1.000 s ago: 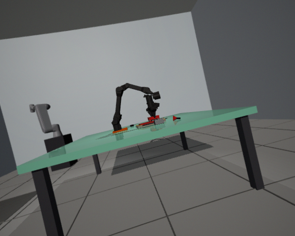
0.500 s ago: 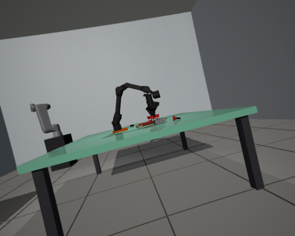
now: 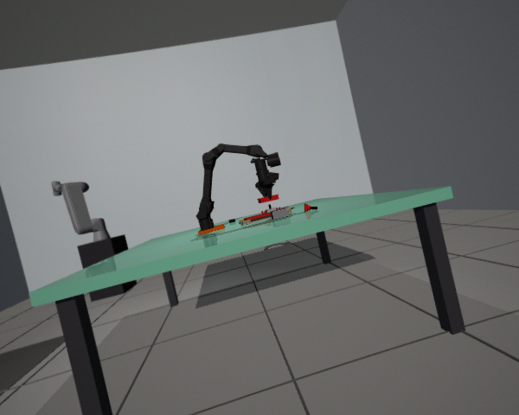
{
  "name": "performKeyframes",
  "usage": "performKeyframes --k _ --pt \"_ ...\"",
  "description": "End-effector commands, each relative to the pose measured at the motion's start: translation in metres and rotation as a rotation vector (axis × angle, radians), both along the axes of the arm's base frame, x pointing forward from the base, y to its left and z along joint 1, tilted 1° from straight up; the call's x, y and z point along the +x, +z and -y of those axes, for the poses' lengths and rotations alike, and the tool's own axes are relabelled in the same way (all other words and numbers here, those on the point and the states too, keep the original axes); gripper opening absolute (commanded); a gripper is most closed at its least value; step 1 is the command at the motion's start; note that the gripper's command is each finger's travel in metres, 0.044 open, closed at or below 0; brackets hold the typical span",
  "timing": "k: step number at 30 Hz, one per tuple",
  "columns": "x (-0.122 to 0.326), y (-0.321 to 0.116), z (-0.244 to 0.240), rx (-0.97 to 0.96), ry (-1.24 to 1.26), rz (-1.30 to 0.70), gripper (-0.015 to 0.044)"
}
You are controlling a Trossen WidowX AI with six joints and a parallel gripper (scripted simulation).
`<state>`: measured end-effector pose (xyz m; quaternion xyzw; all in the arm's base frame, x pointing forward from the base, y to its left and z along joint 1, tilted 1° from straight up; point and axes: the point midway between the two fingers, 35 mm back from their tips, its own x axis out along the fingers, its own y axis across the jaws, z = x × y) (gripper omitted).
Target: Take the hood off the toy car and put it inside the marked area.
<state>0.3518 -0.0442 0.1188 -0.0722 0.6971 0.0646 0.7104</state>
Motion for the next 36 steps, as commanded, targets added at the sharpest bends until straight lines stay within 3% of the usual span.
performKeyframes --k 1,36 --pt "0.0 0.014 0.0 -0.001 -0.002 0.008 0.0" --pt "-0.023 0.012 -0.131 0.017 0.037 0.004 0.0"
